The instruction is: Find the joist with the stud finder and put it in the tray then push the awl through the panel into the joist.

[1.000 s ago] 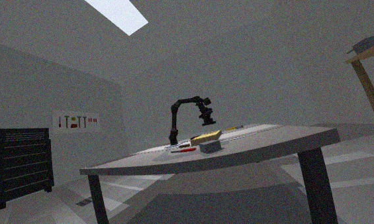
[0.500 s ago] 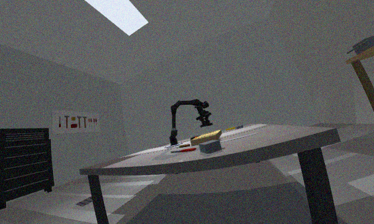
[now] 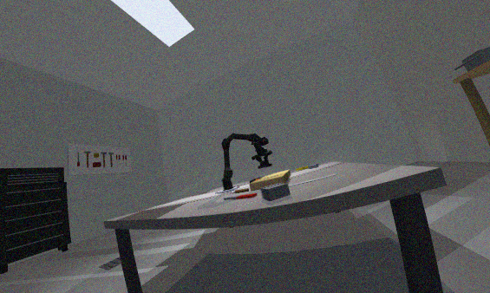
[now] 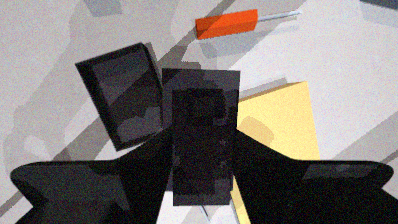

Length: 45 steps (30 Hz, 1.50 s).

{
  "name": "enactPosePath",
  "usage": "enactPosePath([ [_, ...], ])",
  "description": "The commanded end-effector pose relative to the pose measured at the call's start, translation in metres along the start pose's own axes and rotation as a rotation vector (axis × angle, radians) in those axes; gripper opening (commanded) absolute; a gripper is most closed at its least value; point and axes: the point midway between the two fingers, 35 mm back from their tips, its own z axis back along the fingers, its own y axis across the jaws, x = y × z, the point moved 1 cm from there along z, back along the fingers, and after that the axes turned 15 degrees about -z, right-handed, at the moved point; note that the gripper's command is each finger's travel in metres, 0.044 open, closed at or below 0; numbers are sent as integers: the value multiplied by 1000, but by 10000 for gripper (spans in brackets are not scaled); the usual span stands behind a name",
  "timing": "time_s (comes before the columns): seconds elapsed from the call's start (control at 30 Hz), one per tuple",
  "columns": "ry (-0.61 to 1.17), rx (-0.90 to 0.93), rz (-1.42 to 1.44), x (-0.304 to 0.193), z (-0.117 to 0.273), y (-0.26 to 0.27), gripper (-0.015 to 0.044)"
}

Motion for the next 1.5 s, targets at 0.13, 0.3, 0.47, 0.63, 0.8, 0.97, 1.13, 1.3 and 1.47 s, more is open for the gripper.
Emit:
enactPosePath([
  [0.13,-11,35,121,2,-2,48,0],
  [0.3,-5,60,200,-1,-6,79,0],
  [0.47,1,85,280,-7,-9,109,0],
  [0.63,4,97,320,-11,-10,124,0],
  [0.8,4,97,320,-11,-14,123,0],
  [0.97,4,97,320,-12,-22,123,0],
  [1.13,4,97,320,-13,-30,123,0],
  [1.3,4,97,320,-15,-37,122,0],
  [1.47,4,97,320,-16,-45,122,0],
])
